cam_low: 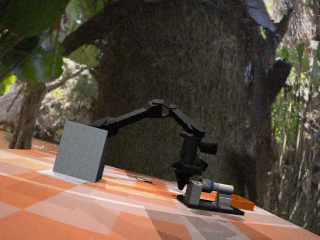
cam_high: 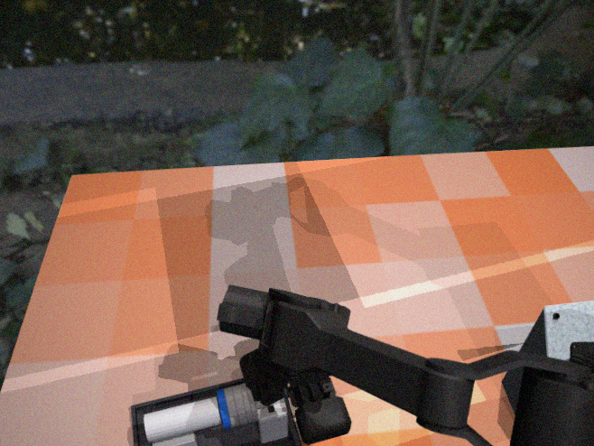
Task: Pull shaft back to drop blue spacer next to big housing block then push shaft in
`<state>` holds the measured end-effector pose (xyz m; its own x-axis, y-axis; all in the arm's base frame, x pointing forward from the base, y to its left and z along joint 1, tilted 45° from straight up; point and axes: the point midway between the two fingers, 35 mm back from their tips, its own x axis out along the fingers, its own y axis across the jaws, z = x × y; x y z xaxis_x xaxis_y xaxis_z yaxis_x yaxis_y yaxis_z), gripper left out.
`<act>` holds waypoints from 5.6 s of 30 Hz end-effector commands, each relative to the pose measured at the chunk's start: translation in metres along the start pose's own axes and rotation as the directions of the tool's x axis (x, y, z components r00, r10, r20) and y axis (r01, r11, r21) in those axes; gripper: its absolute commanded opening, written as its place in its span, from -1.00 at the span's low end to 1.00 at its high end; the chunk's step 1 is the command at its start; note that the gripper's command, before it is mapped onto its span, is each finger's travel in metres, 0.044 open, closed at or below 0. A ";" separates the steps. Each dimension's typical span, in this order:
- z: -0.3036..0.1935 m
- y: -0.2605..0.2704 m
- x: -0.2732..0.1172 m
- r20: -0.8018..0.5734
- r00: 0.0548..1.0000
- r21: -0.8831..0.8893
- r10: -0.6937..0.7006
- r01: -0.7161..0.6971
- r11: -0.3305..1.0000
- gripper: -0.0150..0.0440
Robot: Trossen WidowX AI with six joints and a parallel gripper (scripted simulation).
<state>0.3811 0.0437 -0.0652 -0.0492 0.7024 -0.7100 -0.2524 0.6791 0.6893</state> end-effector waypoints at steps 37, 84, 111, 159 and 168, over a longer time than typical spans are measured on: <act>-0.005 -0.001 0.000 -0.003 1.000 0.000 -0.002 0.002 1.000 -0.49; -0.010 -0.001 0.000 -0.003 1.000 0.000 -0.002 0.002 1.000 -0.49; -0.012 -0.001 0.000 -0.003 1.000 0.000 -0.002 0.002 1.000 -0.49; -0.017 -0.001 0.000 -0.003 1.000 0.000 -0.002 0.002 1.000 -0.49; -0.018 -0.001 0.000 -0.003 1.000 0.000 -0.002 0.002 1.000 -0.49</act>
<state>0.3650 0.0400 -0.0681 -0.0500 0.7021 -0.7103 -0.2527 0.6792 0.6891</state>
